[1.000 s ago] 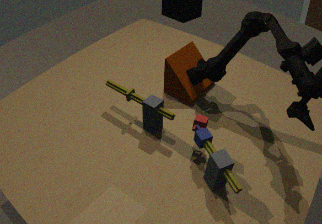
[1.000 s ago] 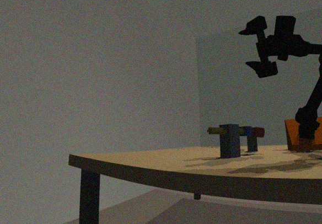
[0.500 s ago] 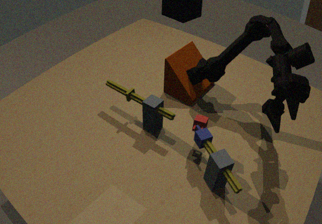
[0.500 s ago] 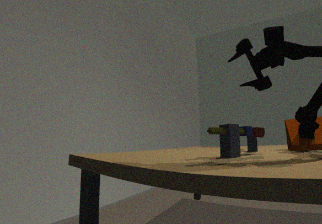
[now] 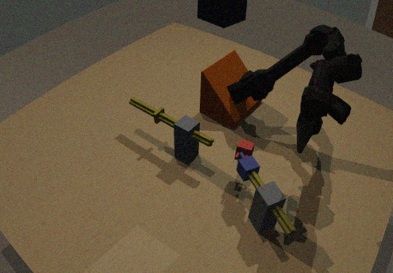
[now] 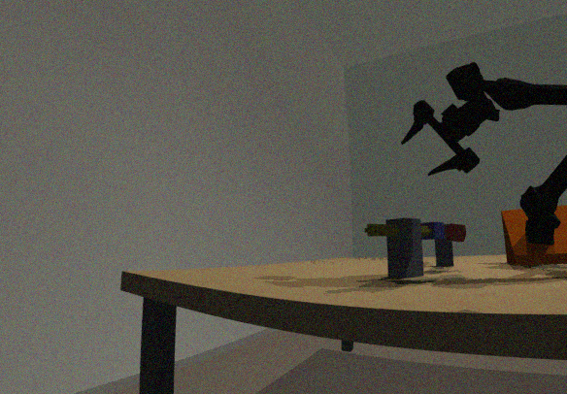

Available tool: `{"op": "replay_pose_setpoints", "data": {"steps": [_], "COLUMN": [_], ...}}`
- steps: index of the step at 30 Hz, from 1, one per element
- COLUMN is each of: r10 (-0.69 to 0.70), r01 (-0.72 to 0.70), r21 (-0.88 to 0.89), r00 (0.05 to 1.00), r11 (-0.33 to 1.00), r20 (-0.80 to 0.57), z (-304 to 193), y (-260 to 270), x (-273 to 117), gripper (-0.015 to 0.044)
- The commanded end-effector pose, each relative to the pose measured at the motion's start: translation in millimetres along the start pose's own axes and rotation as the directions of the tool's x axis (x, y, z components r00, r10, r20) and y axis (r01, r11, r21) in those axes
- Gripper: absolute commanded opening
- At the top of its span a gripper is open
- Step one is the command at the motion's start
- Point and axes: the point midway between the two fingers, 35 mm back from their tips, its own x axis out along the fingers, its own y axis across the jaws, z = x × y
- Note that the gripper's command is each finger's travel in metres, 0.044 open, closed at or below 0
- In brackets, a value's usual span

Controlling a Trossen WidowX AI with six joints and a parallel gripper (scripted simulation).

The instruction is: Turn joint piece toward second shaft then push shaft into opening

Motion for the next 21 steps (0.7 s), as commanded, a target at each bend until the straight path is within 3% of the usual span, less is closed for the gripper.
{"op": "replay_pose_setpoints", "data": {"steps": [1,21], "r10": [0.054,0.296], "r01": [-0.046,-0.067], "r21": [0.098,0.591], "r00": [0.996,0.907], "r11": [0.994,0.804], "r20": [-0.074,-0.300], "z": [-25.9,-115.7], "y": [12.0,66.6], "x": [-1.9,-34.8], "gripper": [0.0440,0.0440]}}
